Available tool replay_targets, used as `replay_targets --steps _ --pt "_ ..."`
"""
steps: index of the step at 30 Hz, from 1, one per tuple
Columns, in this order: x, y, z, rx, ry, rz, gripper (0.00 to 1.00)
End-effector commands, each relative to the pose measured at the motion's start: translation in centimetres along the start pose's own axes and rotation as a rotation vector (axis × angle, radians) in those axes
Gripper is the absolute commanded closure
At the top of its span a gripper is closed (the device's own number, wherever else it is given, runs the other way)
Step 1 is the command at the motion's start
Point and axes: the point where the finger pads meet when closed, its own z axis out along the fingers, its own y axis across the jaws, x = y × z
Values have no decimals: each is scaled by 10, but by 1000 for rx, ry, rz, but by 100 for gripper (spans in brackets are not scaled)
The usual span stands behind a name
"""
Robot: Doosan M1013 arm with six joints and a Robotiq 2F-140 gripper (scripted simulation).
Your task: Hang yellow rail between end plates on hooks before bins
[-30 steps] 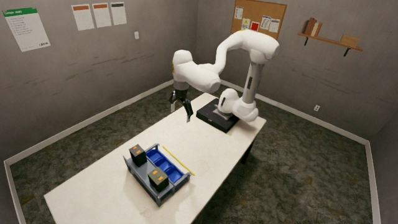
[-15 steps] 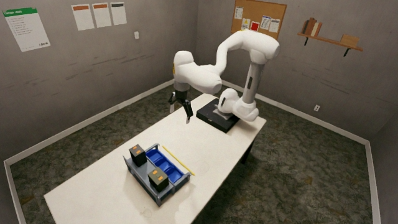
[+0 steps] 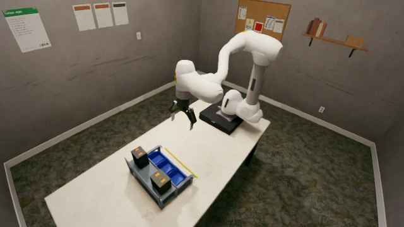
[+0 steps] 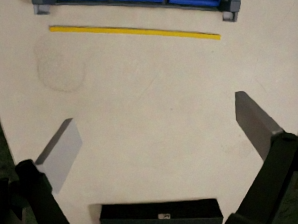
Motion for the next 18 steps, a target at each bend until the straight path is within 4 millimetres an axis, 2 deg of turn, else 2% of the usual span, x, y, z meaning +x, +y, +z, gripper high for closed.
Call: replay_targets --steps 1,4,16,18 --pt "4 -2 19 4 1 -80 0" --pt "10 -5 49 9 3 -200 0" --pt "10 -5 49 9 3 -200 0" --pt "14 -7 68 12 4 -279 0"
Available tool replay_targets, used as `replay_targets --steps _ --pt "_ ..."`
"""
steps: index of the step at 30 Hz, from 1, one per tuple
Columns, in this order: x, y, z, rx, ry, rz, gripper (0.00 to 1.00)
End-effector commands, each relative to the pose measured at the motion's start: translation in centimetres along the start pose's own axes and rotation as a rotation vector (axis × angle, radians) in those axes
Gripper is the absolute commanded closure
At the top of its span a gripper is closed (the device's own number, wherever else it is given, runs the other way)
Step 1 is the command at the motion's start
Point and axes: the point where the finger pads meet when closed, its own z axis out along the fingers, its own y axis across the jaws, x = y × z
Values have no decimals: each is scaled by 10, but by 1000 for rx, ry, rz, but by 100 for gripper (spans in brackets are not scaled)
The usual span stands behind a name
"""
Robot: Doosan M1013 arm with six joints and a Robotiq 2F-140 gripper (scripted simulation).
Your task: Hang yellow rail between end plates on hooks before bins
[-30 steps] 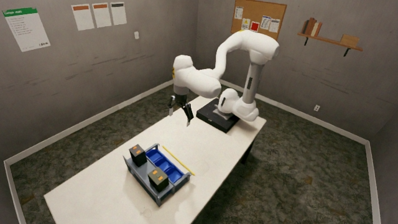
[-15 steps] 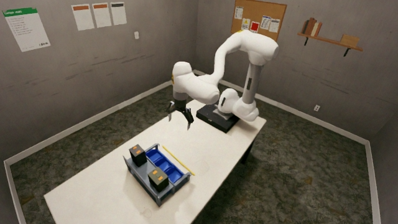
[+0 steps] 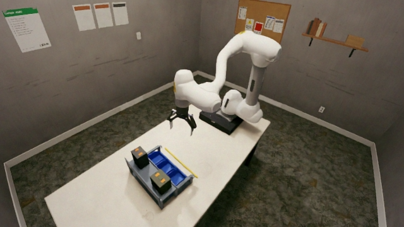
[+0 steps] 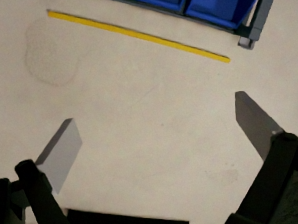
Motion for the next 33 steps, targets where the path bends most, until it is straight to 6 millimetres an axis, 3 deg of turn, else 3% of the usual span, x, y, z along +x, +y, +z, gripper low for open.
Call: replay_targets --steps 1,3,15,20,32,33 --pt "6 -1 28 5 2 -113 0" --pt "10 -2 47 9 3 -193 0" --pt "10 -2 47 9 3 -193 0" --pt "20 -5 96 17 6 -393 0" --pt "20 -5 96 17 6 -393 0" --pt "23 -5 110 19 7 -433 0"
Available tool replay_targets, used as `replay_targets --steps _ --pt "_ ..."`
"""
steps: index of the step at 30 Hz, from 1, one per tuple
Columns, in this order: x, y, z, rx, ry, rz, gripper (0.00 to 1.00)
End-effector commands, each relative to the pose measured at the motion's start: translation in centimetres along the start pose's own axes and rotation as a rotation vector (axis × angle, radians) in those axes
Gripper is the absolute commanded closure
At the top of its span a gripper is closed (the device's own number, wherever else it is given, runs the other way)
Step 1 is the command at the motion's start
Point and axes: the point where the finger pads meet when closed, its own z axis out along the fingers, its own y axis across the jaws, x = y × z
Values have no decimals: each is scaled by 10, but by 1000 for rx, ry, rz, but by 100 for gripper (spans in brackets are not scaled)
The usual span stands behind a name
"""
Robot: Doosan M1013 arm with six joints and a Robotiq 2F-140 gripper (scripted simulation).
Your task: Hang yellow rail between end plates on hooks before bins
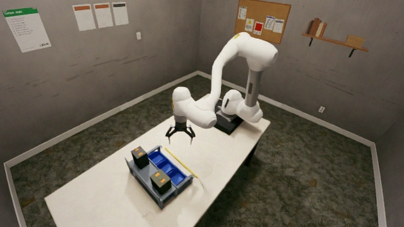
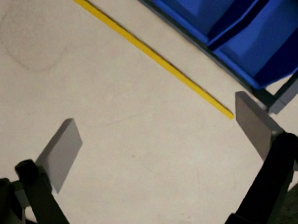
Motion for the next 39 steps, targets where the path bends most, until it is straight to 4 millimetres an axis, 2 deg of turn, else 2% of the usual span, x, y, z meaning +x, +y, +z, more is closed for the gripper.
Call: replay_targets --steps 1,4,16,21,33,39 --pt "6 1 27 4 1 -80 0" --pt "14 4 68 9 3 -200 0" --pt "14 4 68 9 3 -200 0" --pt "22 5 106 17 6 -399 0" --pt "22 5 106 17 6 -399 0" --pt "20 5 96 26 10 -599 0"
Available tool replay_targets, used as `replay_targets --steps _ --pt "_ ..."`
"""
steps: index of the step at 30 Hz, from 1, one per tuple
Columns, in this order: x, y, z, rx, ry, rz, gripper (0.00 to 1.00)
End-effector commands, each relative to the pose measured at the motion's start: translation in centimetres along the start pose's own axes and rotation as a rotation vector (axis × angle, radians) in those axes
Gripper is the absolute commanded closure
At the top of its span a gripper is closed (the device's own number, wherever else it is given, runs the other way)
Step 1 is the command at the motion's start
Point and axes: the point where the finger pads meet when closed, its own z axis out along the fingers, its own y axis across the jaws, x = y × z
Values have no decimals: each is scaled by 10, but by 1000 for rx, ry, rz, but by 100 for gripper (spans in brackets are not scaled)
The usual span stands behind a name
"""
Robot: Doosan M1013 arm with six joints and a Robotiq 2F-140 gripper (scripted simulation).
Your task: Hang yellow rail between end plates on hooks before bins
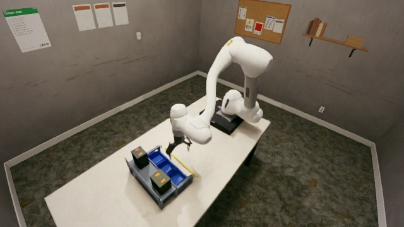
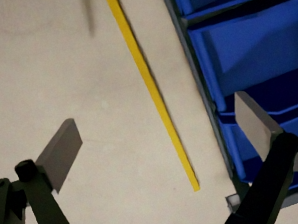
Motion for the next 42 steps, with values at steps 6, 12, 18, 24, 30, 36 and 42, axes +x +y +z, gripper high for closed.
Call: replay_targets --steps 6,12,18,24,30,36,42 --pt "-1 -1 -4 5 6 -88 0" --pt "-1 -1 -5 6 7 -116 0" --pt "-1 -1 -9 11 9 -226 0" --pt "-1 -1 -9 11 9 -226 0" --pt "-2 -2 -10 11 9 -226 0" --pt "-2 -2 -12 11 9 -226 0" --pt "-2 -2 -12 11 9 -226 0"
